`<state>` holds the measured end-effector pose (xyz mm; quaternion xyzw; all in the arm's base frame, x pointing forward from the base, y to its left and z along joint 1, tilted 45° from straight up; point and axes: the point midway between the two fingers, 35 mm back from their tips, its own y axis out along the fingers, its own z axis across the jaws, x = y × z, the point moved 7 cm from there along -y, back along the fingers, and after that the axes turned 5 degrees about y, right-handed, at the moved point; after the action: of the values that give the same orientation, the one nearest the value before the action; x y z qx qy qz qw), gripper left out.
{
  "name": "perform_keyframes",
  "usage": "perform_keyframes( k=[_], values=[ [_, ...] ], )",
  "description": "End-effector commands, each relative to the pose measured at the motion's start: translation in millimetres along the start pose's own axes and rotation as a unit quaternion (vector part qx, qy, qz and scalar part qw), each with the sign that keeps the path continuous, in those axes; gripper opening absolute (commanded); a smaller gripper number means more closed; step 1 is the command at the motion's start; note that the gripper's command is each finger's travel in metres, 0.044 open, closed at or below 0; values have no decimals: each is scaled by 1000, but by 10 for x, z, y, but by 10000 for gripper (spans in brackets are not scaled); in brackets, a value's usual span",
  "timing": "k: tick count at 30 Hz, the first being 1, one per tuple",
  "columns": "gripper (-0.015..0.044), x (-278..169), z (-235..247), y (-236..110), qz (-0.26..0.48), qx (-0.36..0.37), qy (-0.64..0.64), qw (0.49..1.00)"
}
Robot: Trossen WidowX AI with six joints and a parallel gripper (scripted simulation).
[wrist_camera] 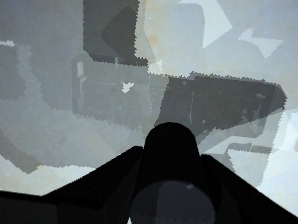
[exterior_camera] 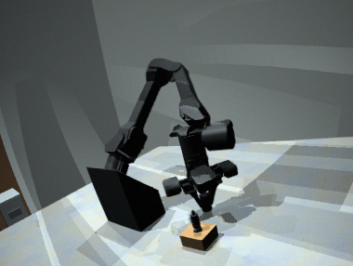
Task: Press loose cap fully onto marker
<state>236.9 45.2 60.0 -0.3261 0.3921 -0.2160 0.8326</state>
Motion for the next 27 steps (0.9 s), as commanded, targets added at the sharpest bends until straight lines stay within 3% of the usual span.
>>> perform_keyframes(
  k=[1,27],
  values=[
    [0,13,21,-77,-5,3,-4,1000],
    [0,32,21,-548,-3,1,6,1000]
  ],
)
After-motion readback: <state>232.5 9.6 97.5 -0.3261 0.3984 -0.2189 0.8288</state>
